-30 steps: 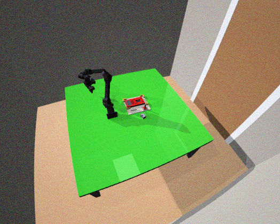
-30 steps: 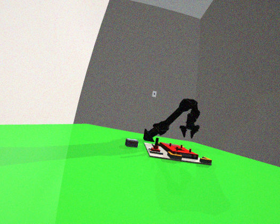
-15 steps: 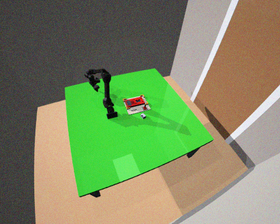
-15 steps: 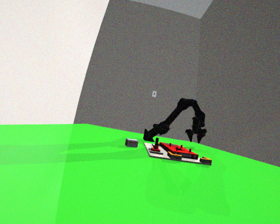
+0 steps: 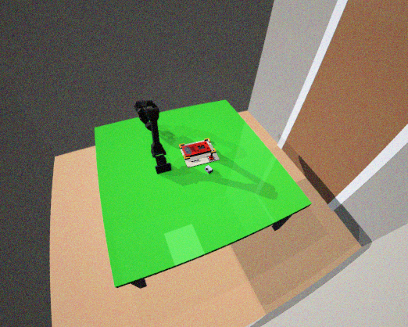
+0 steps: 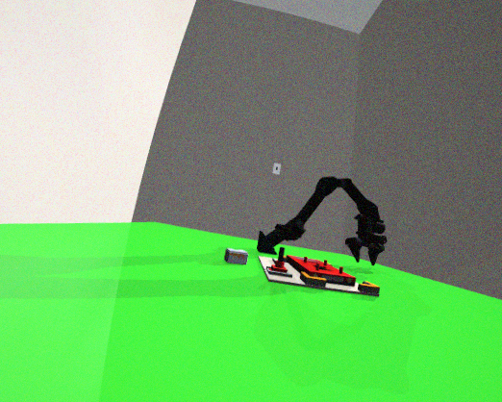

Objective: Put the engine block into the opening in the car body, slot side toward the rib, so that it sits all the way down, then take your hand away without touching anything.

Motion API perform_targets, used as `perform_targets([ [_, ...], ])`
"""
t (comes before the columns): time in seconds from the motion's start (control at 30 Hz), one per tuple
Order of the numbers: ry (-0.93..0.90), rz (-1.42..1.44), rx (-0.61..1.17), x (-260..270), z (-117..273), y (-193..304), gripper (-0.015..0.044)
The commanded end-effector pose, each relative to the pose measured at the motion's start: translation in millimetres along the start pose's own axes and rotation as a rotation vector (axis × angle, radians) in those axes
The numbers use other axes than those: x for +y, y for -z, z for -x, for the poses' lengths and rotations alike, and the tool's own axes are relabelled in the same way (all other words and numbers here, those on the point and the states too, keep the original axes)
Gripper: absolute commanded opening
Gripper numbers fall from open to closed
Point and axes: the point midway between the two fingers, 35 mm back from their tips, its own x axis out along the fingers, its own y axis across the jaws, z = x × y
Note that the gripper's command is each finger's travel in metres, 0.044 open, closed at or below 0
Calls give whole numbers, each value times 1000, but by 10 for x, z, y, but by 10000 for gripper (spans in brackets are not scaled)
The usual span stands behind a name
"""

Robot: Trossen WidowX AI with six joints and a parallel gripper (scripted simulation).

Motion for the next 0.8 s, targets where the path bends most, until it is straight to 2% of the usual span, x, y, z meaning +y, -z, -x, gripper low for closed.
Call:
perform_targets([
  [0.0, 0, -9, -46, -3, -60, -288, 440],
  [0.37, 58, -3, -167, -153, -246, -986, 440],
  [0.77, 206, 21, -271, -611, -466, -1778, 440],
])
